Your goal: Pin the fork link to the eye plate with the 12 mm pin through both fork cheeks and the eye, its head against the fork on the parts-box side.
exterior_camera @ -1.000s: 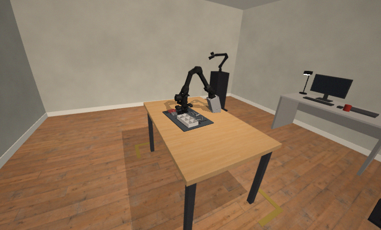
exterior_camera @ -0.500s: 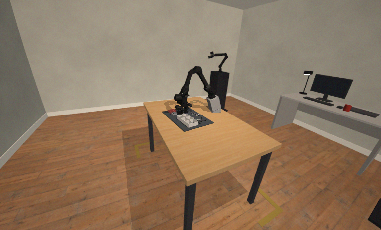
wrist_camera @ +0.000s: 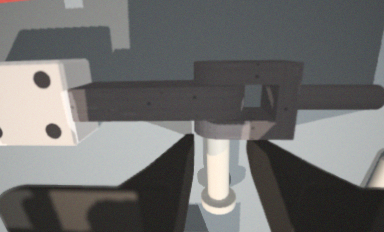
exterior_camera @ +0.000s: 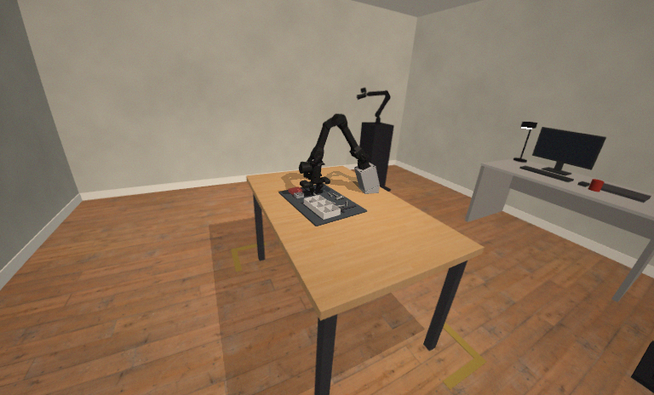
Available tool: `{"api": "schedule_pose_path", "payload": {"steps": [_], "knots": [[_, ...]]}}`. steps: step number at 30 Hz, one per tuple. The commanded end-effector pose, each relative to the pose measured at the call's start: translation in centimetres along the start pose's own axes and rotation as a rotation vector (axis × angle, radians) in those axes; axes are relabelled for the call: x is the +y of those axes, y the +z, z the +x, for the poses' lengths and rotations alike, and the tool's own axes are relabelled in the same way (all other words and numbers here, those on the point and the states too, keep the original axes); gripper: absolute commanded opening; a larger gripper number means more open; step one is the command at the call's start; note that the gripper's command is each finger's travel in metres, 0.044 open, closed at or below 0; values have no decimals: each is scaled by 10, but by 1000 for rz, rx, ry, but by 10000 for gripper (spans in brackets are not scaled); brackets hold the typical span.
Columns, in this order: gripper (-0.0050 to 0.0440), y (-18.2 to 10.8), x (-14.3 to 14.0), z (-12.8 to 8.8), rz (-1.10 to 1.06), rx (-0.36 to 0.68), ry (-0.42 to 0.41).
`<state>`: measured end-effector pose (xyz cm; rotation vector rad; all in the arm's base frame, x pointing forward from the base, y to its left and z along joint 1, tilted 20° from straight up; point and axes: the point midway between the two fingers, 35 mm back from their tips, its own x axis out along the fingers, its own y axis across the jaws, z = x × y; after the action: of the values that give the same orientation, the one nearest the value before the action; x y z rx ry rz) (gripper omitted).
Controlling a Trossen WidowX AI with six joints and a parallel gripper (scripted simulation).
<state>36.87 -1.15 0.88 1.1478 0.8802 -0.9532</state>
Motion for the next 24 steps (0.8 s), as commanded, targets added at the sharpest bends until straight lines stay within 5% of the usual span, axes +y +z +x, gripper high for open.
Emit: {"api": "schedule_pose_path", "payload": {"steps": [1, 24], "knots": [[140, 2, 10, -9, -1, -1, 38], [140, -2, 9, -9, 4, -4, 34]]}}
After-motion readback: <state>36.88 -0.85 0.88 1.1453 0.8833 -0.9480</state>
